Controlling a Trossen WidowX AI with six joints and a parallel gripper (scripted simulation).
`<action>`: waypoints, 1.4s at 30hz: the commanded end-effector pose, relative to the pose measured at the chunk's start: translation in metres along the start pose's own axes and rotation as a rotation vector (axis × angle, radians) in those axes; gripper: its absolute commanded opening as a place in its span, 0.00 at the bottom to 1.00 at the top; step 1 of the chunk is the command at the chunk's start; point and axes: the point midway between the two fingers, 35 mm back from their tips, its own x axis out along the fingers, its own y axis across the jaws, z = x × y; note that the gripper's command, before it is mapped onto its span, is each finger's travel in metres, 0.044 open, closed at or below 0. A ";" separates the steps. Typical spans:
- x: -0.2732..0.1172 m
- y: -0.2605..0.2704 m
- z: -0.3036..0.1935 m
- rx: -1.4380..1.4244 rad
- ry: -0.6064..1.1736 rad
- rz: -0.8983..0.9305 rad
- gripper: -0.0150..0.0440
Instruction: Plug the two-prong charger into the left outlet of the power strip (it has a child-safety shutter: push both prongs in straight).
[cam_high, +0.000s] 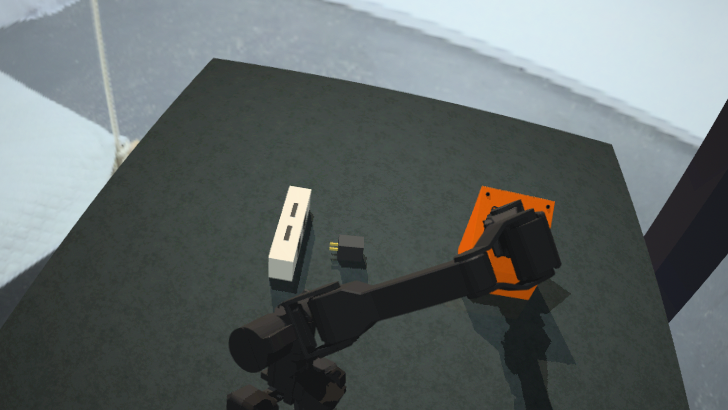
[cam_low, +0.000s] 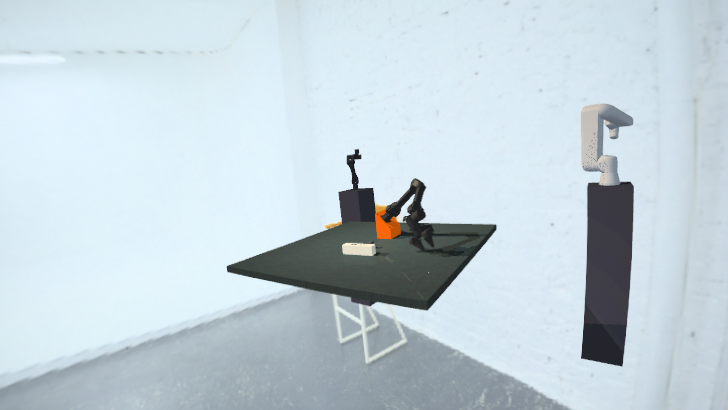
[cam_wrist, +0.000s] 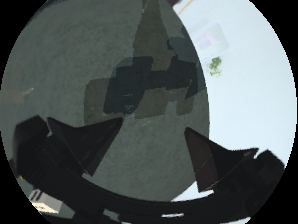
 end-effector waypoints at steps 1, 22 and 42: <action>-0.016 0.019 -0.031 0.168 0.080 0.023 1.00; -0.096 0.096 -0.117 0.850 0.381 0.029 1.00; -0.166 0.172 -0.156 1.343 0.586 -0.013 1.00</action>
